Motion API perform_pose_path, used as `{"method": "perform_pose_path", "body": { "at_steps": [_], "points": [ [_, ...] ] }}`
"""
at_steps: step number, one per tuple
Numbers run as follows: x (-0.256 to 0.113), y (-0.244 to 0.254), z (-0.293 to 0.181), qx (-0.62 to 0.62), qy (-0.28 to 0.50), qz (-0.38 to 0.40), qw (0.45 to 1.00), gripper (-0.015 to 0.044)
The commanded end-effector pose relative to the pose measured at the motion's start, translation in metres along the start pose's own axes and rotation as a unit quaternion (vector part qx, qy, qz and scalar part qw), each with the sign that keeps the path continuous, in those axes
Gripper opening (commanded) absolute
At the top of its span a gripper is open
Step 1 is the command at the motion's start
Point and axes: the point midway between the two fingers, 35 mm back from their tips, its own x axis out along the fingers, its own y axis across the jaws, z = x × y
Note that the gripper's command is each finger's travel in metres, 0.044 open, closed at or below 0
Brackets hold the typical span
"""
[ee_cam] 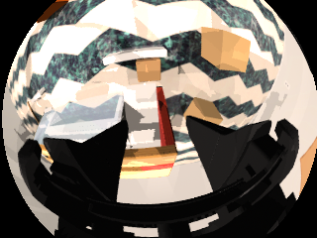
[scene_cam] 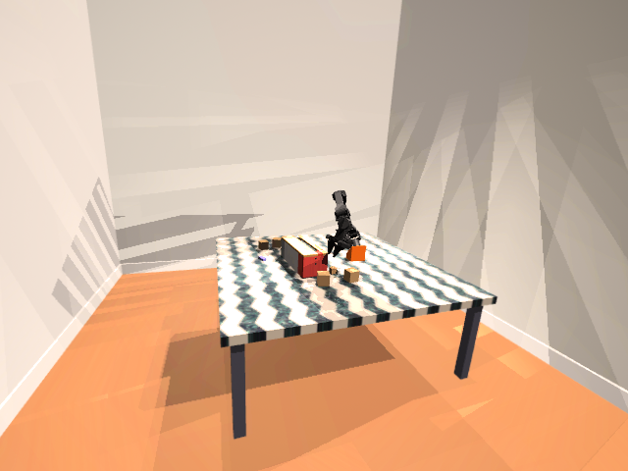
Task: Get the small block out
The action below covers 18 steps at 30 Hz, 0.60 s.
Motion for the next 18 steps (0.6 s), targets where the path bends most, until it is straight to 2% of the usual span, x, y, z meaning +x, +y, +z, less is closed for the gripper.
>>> {"method": "perform_pose_path", "body": {
  "at_steps": [1,18],
  "points": [
    [0.03,0.006,0.019,-0.008,-0.006,0.009,1.0,0.0285],
    [0.051,0.005,0.027,-0.008,-0.006,0.009,1.0,0.0285]
  ]
}}
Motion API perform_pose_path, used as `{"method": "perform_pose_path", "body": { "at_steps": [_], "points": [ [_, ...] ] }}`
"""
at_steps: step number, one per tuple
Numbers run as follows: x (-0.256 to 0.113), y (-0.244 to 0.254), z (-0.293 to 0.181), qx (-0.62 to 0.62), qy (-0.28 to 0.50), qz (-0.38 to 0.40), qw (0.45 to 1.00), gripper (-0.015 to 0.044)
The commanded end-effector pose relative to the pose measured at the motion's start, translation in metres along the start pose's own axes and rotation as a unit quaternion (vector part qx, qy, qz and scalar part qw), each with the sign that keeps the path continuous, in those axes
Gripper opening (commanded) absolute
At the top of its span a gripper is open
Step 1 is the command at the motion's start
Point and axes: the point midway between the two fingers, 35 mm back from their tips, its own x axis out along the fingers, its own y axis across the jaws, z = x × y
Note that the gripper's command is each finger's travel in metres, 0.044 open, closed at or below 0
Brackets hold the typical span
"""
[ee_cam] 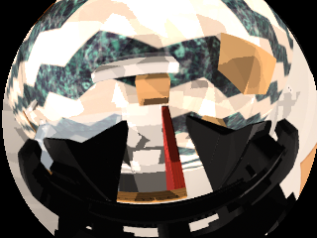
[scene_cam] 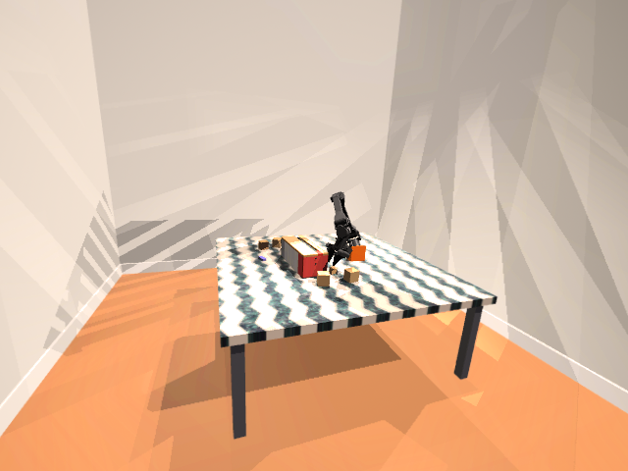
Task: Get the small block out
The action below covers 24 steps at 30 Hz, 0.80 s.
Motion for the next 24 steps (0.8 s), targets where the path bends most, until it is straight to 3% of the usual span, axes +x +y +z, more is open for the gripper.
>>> {"method": "perform_pose_path", "body": {
  "at_steps": [1,24],
  "points": [
    [0.009,0.001,0.005,-0.005,-0.002,0.004,1.0,0.0285],
    [0.041,0.001,0.021,-0.005,-0.002,0.005,1.0,0.0285]
  ]
}}
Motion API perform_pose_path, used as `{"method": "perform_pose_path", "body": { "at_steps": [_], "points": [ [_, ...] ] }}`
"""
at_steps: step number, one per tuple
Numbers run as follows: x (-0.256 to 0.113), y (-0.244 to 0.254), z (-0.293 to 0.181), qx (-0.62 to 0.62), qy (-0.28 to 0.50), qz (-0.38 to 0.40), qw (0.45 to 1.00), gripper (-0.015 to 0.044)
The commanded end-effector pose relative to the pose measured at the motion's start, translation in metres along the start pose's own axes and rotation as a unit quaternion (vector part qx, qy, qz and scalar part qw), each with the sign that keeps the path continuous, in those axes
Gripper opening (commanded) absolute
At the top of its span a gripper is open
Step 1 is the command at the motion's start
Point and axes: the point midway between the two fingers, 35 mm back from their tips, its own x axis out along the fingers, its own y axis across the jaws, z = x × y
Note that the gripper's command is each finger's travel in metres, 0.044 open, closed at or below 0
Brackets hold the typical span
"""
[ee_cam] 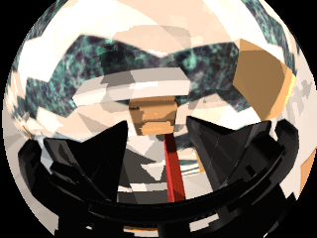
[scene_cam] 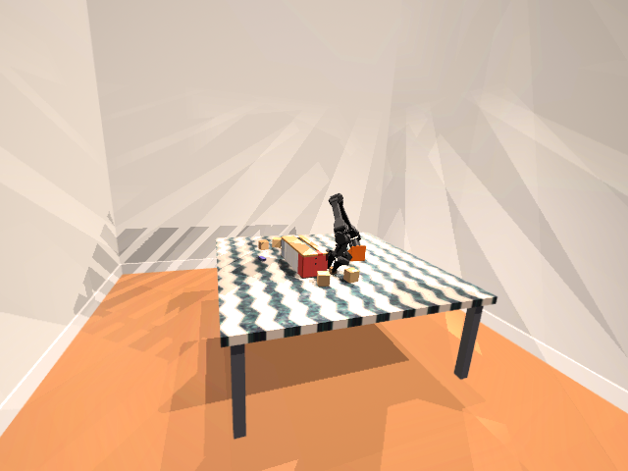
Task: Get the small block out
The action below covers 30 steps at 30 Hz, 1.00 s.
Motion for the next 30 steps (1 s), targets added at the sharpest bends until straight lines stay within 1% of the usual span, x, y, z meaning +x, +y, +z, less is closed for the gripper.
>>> {"method": "perform_pose_path", "body": {
  "at_steps": [1,2,10,12,14,15,25,30],
  "points": [
    [0.007,0.002,0.006,-0.005,-0.003,0.005,1.0,0.0285],
    [0.007,0.002,0.006,-0.005,-0.003,0.005,1.0,0.0285],
    [0.007,0.002,0.006,-0.005,-0.003,0.005,1.0,0.0075],
    [0.007,0.002,0.006,-0.005,-0.003,0.005,1.0,0.0062],
    [0.003,-0.001,0.003,0.007,0.0,-0.003,1.0,0.0009],
    [-0.001,-0.002,0.0,0.01,0.001,-0.006,1.0,0.0],
    [-0.048,0.0,-0.02,-0.002,-0.002,0.001,1.0,0.0],
    [-0.054,0.001,-0.022,-0.007,-0.002,0.0,1.0,0.0]
  ]
}}
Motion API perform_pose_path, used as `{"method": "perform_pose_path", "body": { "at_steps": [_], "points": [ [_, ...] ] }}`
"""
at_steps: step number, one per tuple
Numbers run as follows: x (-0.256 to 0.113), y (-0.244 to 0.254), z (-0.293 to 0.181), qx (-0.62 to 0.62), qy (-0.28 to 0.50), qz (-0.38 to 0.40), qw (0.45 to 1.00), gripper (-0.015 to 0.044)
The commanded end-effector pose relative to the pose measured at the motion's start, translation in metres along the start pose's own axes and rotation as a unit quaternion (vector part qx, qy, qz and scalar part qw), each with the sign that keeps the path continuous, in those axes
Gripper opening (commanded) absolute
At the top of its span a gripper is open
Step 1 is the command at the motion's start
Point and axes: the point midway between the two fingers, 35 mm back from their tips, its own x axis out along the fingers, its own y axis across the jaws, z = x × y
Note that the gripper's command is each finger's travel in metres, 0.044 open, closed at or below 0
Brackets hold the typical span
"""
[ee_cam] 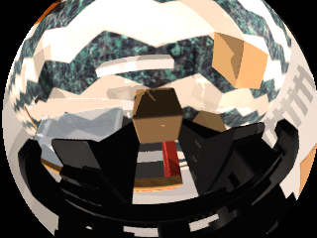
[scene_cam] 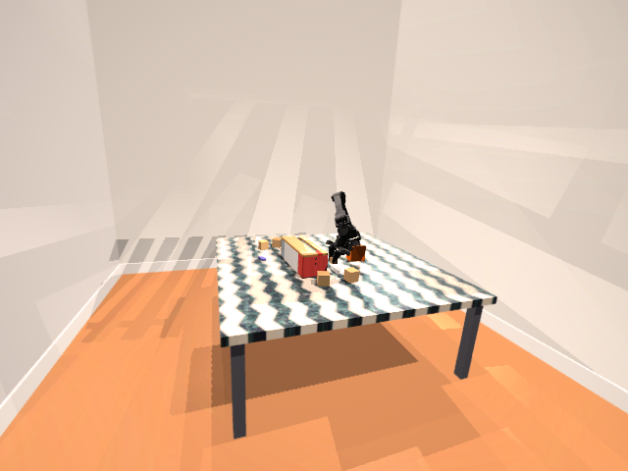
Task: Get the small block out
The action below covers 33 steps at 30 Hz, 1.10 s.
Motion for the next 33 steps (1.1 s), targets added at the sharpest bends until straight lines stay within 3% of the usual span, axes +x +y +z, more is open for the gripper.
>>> {"method": "perform_pose_path", "body": {
  "at_steps": [1,26,33],
  "points": [
    [-0.008,0.003,-0.003,-0.009,-0.002,-0.004,1.0,0.0],
    [-0.098,0.056,-0.019,-0.194,0.033,-0.093,0.976,0.0],
    [-0.103,0.06,-0.018,-0.205,0.036,-0.098,0.973,0.0]
  ]
}}
